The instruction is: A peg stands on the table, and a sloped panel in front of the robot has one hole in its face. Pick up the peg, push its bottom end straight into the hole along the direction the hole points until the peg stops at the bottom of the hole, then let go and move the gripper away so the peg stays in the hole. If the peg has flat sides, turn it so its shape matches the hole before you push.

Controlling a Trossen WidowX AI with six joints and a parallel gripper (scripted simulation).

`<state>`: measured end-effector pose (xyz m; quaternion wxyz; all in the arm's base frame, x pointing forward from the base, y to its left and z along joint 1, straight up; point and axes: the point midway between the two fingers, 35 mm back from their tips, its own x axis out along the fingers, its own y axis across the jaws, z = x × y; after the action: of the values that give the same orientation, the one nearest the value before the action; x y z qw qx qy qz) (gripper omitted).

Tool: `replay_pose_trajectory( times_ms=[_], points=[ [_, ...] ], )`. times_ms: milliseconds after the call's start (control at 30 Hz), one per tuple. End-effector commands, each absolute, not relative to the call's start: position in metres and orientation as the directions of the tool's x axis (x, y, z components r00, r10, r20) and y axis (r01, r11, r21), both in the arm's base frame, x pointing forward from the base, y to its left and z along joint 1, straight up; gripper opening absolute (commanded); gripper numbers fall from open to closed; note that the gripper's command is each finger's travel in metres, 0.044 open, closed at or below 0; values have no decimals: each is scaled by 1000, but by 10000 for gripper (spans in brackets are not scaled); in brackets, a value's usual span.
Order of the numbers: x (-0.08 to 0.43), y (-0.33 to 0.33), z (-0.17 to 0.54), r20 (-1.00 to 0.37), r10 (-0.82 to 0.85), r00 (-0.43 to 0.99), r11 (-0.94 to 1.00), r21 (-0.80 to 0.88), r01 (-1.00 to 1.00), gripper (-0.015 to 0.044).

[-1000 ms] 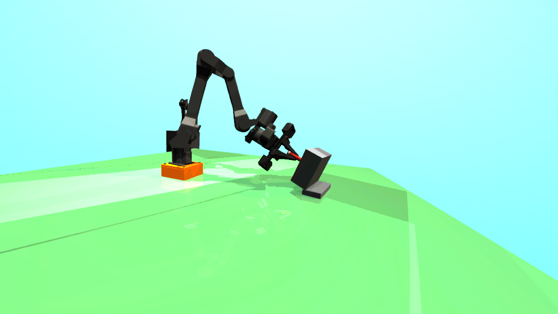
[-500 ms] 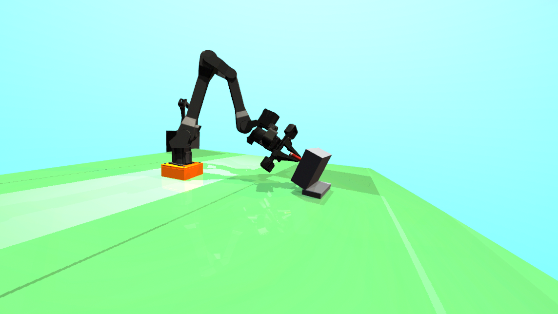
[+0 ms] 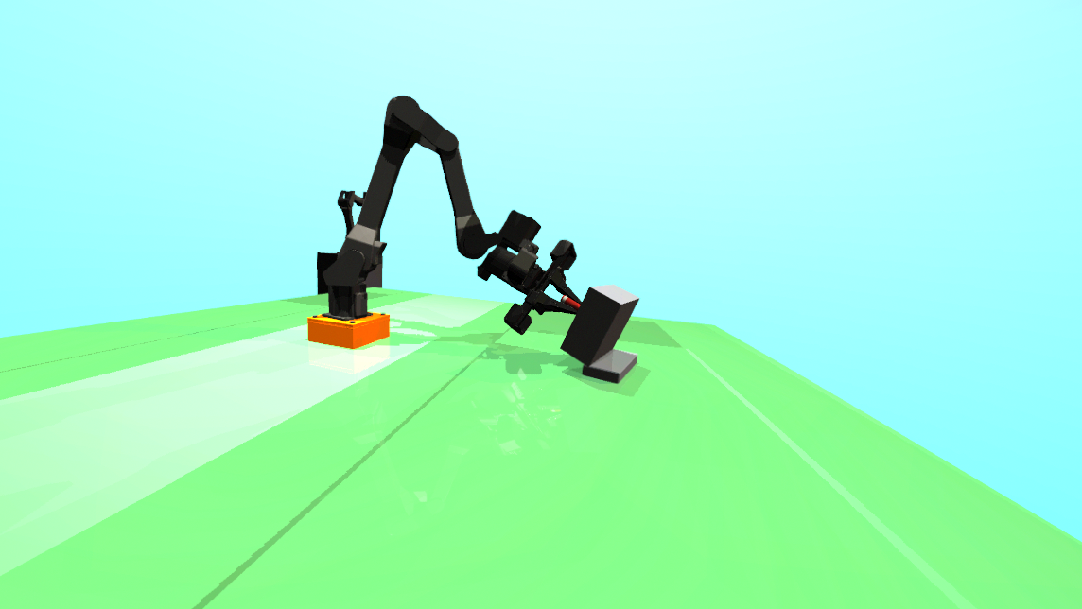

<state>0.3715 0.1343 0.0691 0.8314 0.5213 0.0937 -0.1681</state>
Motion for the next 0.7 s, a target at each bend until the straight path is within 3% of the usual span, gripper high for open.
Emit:
replay_pose_trajectory(
  times_ms=[0, 200, 667],
  points=[
    [371, 134, 69, -331, -182, 926, 400, 835, 377, 0],
    [371, 134, 69, -331, -182, 926, 400, 835, 377, 0],
    [371, 135, 69, -331, -182, 926, 400, 835, 377, 368]
  ],
)
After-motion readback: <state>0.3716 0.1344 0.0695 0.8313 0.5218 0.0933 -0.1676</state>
